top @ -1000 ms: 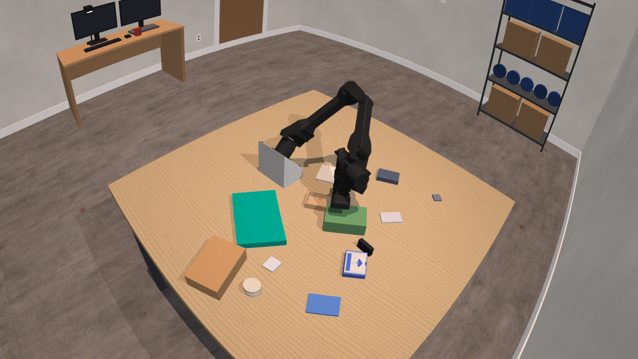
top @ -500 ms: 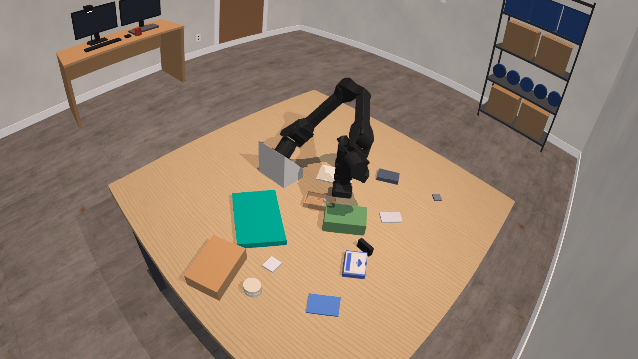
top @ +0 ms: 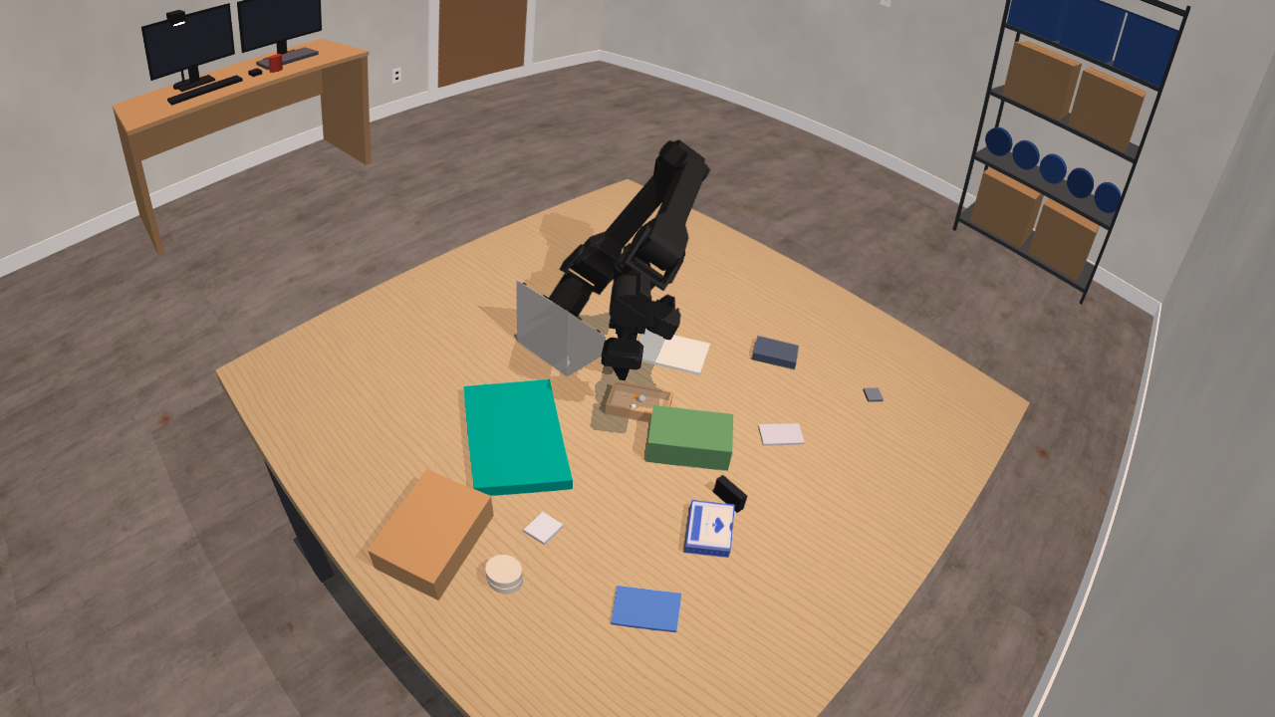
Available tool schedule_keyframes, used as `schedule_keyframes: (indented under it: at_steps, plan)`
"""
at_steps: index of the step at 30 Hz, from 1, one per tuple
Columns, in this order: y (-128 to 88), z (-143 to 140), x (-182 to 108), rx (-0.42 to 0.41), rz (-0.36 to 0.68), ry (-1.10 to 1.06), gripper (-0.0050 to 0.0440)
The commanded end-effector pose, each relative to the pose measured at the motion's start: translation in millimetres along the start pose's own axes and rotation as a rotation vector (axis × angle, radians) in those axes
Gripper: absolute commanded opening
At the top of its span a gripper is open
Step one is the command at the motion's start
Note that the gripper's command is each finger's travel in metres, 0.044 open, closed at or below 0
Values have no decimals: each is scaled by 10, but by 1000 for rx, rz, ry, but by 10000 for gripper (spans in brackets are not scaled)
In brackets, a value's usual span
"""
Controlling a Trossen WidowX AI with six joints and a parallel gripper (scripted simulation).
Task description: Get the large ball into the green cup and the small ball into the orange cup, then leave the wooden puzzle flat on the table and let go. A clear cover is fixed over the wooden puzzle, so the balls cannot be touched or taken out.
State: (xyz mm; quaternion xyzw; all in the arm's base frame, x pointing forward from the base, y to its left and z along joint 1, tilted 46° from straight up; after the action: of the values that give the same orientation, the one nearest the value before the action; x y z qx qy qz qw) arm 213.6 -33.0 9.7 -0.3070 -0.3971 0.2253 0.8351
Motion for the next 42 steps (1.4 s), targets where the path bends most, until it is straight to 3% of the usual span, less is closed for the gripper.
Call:
schedule_keyframes:
  at_steps: [1, 3, 42]
  plan:
    - [236, 35, -27, 8, 4, -4, 408]
    - [346, 42, -28, 9, 4, -4, 440]
    - [835, 45, -30, 9, 4, -4, 440]
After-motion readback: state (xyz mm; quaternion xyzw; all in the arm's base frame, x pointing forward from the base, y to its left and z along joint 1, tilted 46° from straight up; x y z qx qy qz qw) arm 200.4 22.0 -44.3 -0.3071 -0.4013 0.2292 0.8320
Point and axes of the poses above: the point midway between the two fingers, 35 mm back from their tips, its own y axis out along the fingers, its own z axis across the jaws, x = y × z, the point moved 2 cm from there along -y, back along the fingers, and after that the axes turned 10 degrees about -y, right-handed, at the moved point
